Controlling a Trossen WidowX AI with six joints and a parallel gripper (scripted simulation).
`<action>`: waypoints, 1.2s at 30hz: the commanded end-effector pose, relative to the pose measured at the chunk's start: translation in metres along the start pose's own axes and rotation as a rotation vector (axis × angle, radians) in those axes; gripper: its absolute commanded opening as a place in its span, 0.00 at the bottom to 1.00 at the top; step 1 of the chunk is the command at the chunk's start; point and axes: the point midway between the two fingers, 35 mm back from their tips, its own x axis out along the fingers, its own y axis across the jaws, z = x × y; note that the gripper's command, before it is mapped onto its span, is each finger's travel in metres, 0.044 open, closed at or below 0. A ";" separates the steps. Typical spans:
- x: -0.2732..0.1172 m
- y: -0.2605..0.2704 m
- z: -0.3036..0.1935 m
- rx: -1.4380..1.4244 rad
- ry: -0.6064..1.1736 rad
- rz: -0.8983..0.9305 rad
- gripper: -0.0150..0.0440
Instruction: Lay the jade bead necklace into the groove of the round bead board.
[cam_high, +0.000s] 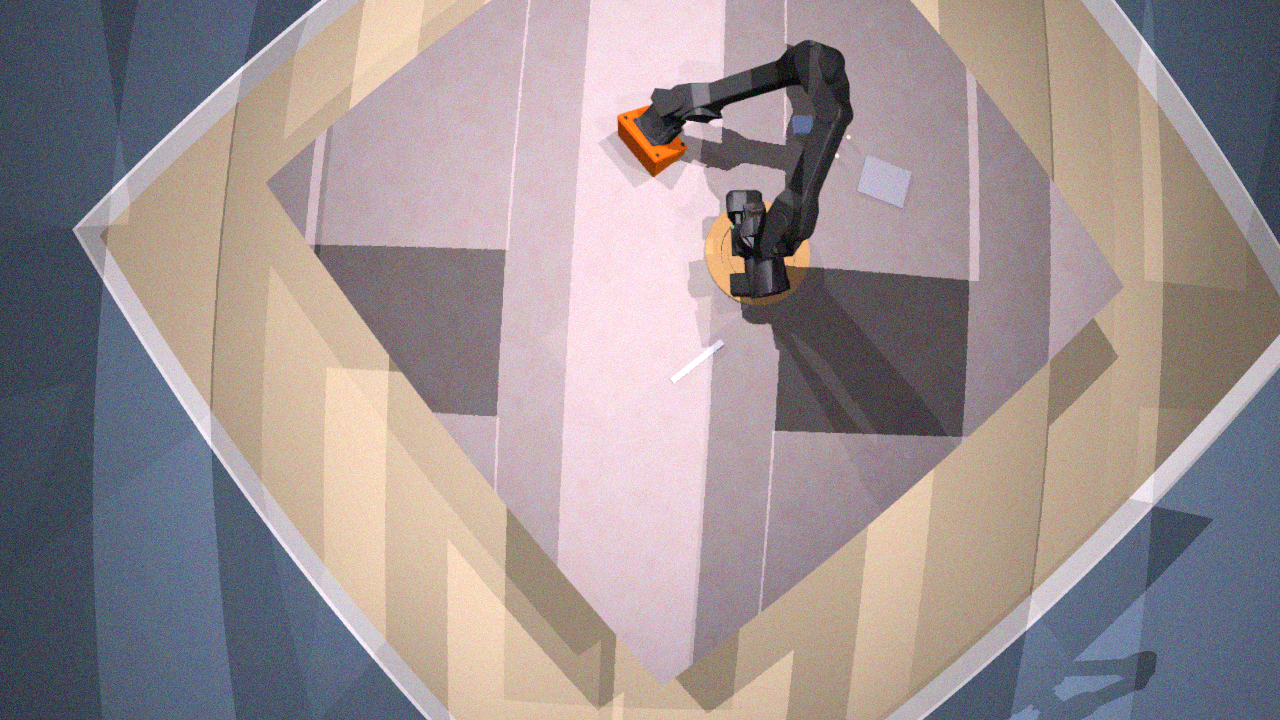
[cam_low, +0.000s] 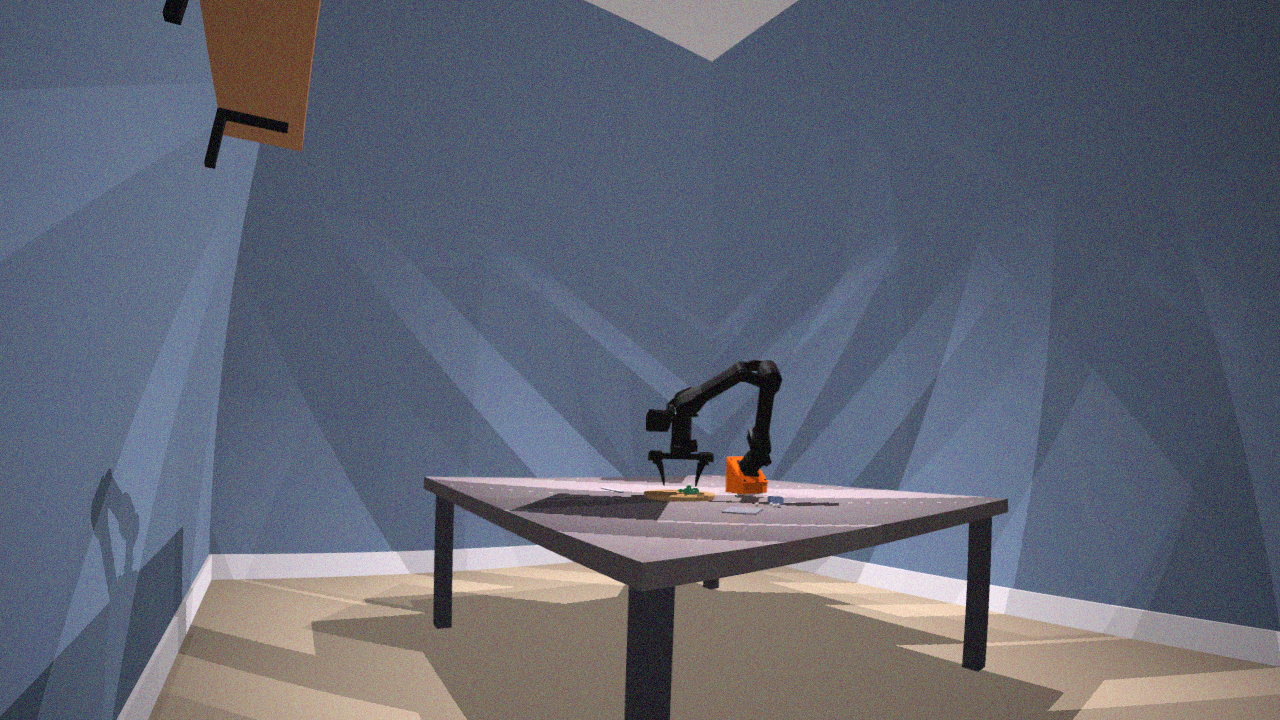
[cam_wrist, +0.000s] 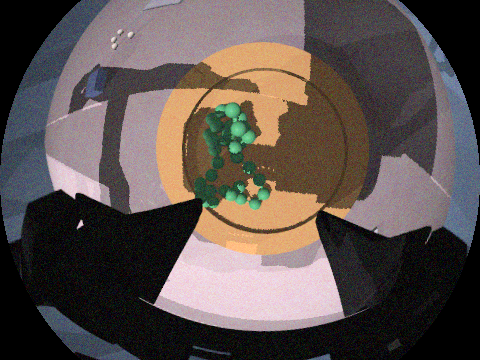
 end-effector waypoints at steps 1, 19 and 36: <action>0.000 0.000 0.000 -0.006 0.003 -0.001 1.00; -0.024 0.012 0.029 -0.343 0.003 0.000 0.46; -0.003 0.011 0.030 -0.347 0.003 -0.005 0.46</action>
